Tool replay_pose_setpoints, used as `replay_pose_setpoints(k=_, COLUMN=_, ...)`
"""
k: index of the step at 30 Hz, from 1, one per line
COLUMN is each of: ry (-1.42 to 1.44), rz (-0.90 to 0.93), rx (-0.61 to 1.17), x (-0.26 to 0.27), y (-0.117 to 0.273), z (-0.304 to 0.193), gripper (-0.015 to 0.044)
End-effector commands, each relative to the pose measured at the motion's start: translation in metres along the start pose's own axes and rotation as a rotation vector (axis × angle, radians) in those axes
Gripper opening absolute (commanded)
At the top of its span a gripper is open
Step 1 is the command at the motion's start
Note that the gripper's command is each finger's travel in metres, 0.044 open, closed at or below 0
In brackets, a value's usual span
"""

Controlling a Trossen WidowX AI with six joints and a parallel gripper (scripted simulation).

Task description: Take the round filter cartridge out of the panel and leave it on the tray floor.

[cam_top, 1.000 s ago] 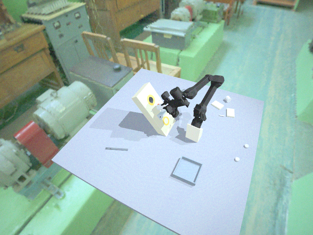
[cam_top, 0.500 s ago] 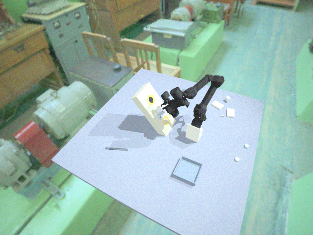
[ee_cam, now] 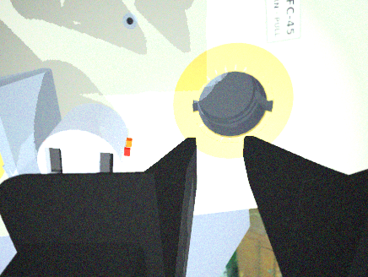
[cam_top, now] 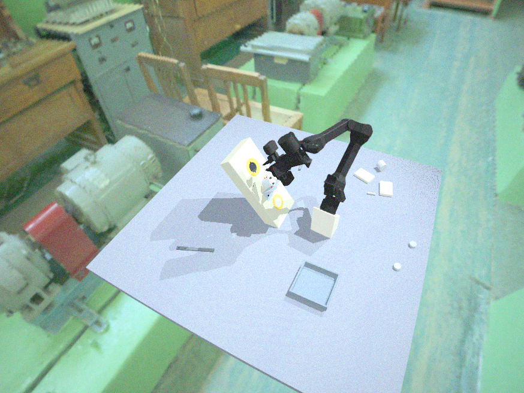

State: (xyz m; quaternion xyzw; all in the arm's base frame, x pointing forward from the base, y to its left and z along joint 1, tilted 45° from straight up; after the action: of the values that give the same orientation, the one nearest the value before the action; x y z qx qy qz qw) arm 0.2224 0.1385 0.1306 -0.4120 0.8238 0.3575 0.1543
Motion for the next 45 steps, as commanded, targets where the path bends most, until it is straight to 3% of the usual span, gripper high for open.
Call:
replay_pose_setpoints(k=1, ry=0.005, rz=0.003, rx=0.002, x=-0.015, y=0.002, z=0.0, gripper=0.0107)
replay_pose_setpoints(k=13, ry=-0.003, rz=-0.001, rx=-0.002, x=-0.07, y=0.047, z=-0.001, gripper=0.0422)
replay_pose_setpoints(k=18, ry=-0.275, rz=0.077, rx=0.0, x=-0.054, y=0.036, z=0.0, gripper=0.0305)
replay_pose_setpoints(k=31, ry=-1.304, rz=0.344, rx=0.258, x=0.009, y=0.006, z=-0.005, gripper=0.0305)
replay_pose_setpoints(k=45, ry=-1.421, rz=0.362, rx=0.314, x=0.016, y=0.004, z=-0.006, gripper=0.0305)
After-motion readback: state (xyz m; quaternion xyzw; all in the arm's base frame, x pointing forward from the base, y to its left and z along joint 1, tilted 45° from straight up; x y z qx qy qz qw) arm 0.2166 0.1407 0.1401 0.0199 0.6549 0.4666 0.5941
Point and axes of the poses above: the point midway between the two fingers, 35 mm back from their tips, its own y axis back along the fingers, its own x axis across the jaws, z = x × y, the point moved 7 cm from there along y, back along the fingers, and after that the axes turned 8 degrees about y, right-handed, at the moved point
